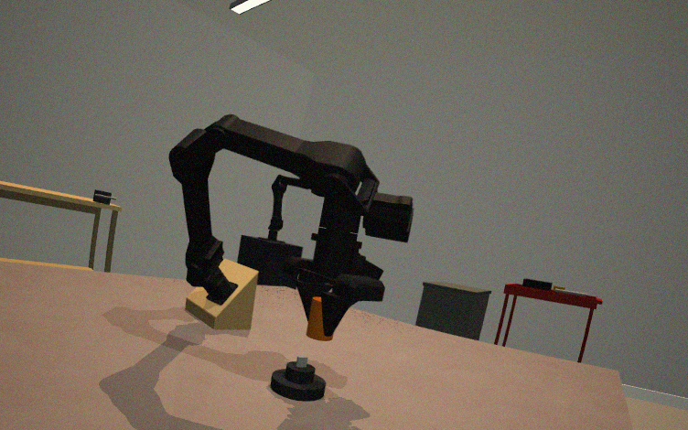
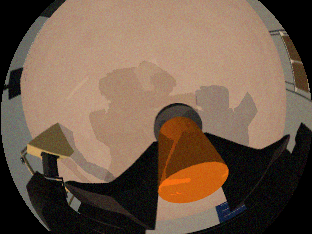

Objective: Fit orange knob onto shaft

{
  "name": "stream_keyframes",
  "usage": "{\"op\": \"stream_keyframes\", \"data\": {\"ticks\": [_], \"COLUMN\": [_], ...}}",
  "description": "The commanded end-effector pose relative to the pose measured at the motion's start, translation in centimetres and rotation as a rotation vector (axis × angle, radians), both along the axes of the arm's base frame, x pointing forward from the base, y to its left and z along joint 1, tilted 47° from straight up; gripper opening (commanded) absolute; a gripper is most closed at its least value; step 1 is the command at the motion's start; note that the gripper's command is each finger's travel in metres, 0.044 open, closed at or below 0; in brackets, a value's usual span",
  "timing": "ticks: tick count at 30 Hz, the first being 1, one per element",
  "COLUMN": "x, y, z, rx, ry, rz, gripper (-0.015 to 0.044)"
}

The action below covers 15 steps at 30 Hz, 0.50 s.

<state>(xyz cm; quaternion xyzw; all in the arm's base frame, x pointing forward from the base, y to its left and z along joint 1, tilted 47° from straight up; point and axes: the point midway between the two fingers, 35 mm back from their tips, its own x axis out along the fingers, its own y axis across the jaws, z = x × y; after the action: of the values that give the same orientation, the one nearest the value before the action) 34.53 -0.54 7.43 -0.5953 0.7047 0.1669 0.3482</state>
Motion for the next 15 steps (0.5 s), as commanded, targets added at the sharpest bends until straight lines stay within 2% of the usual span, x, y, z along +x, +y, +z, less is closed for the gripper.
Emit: {"op": "stream_keyframes", "data": {"ticks": [1, 15], "x": [0.0, -0.2], "y": [-0.9, -3.0], "z": [0.9, 1.1], "rx": [-0.005, -0.013], "ry": [-0.009, -0.008], "rz": [0.008, 0.005], "gripper": [0.0, 0.0]}}
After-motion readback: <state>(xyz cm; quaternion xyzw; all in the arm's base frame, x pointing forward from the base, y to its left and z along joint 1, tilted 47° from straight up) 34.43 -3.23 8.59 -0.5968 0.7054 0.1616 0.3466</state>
